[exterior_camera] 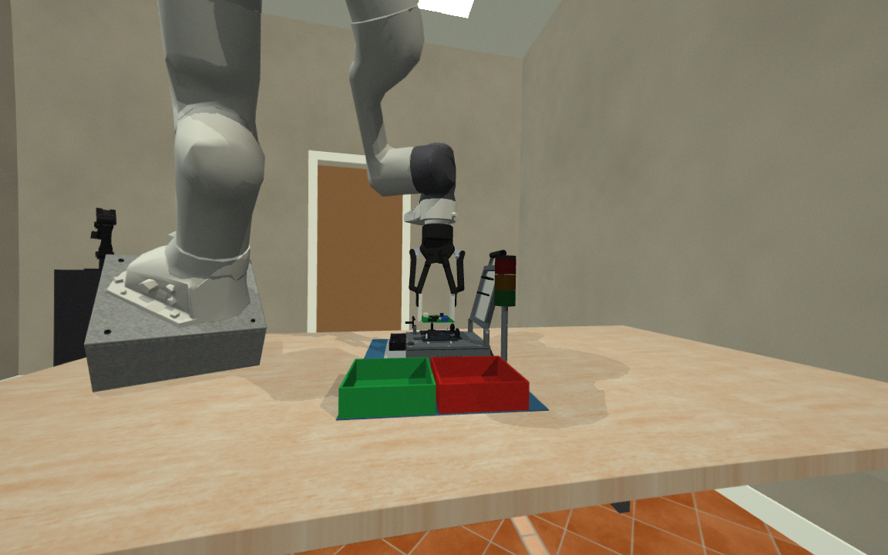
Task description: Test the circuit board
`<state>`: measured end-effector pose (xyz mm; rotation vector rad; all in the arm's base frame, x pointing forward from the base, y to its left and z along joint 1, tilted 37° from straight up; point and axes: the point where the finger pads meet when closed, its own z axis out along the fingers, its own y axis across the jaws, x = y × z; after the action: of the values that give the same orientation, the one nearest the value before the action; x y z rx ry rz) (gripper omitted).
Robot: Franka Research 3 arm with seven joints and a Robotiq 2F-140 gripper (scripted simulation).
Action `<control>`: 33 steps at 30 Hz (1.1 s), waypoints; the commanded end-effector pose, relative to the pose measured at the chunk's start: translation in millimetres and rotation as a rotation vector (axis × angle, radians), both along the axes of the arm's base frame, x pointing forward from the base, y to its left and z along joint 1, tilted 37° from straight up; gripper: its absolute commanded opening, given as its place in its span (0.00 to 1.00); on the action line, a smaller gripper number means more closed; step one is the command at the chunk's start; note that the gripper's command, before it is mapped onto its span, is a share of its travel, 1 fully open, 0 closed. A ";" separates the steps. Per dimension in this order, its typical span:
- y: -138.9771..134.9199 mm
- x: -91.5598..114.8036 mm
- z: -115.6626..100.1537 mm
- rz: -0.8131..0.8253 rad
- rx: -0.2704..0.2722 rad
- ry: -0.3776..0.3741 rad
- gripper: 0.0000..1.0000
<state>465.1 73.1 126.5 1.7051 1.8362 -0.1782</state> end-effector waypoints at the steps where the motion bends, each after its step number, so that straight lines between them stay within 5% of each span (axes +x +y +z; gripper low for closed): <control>1: -1.6 4.1 -5.3 -0.001 0.010 -0.009 0.46; 33: -10.7 10.6 -19.1 -0.001 0.010 -0.009 0.46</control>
<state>473.8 62.7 106.8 1.7052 1.8390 -0.1696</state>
